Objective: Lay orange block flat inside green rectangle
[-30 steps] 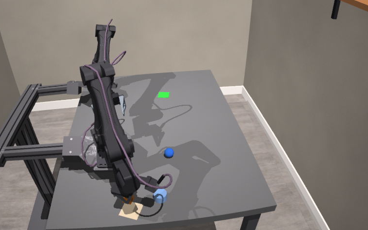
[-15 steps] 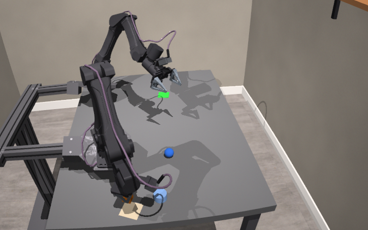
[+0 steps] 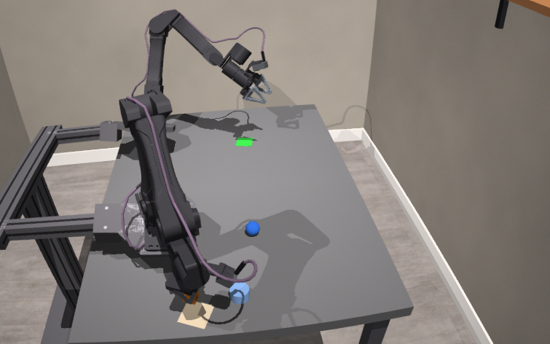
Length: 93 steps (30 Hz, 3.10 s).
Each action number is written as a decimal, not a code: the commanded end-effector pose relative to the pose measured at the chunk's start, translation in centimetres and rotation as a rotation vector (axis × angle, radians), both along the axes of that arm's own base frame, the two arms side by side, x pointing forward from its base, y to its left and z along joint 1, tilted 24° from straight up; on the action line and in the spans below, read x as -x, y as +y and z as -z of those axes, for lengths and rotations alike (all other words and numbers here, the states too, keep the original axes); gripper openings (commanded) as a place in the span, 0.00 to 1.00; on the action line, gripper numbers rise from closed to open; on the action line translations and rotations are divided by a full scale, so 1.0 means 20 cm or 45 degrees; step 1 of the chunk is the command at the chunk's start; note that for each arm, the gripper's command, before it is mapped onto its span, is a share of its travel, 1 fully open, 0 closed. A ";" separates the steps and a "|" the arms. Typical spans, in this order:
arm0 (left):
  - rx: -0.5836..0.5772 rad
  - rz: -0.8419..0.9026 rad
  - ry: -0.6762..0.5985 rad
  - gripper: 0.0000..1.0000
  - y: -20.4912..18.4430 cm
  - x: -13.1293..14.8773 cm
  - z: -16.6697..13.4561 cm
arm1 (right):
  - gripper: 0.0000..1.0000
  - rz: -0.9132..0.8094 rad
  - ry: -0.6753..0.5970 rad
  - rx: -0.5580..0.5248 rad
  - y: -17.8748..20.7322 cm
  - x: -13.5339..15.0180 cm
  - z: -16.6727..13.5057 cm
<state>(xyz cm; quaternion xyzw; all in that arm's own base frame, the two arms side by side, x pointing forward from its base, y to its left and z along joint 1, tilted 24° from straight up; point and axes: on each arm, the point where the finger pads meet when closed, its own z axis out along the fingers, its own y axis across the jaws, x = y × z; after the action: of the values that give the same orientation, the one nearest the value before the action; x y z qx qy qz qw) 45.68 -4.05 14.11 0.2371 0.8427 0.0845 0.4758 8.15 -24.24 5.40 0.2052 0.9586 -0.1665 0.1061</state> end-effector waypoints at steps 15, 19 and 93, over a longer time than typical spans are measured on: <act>-0.023 -0.476 0.023 1.00 0.91 0.55 -0.22 | 0.27 0.005 -0.017 0.034 -0.03 -0.01 -0.05; -0.029 -0.478 -0.002 1.00 0.91 0.54 -0.25 | 0.27 -0.005 -0.017 0.008 -0.01 -0.01 -0.04; -0.028 -0.492 -0.002 1.00 0.92 0.53 -0.25 | 0.27 0.212 -0.090 -0.080 1.81 -0.72 -0.01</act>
<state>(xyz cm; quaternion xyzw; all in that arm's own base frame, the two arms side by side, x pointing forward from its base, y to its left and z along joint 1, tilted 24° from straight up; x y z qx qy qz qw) 35.14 14.88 18.53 0.0704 0.8747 0.1860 0.4419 20.48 8.28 6.06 0.2756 0.9454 -0.1438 0.0976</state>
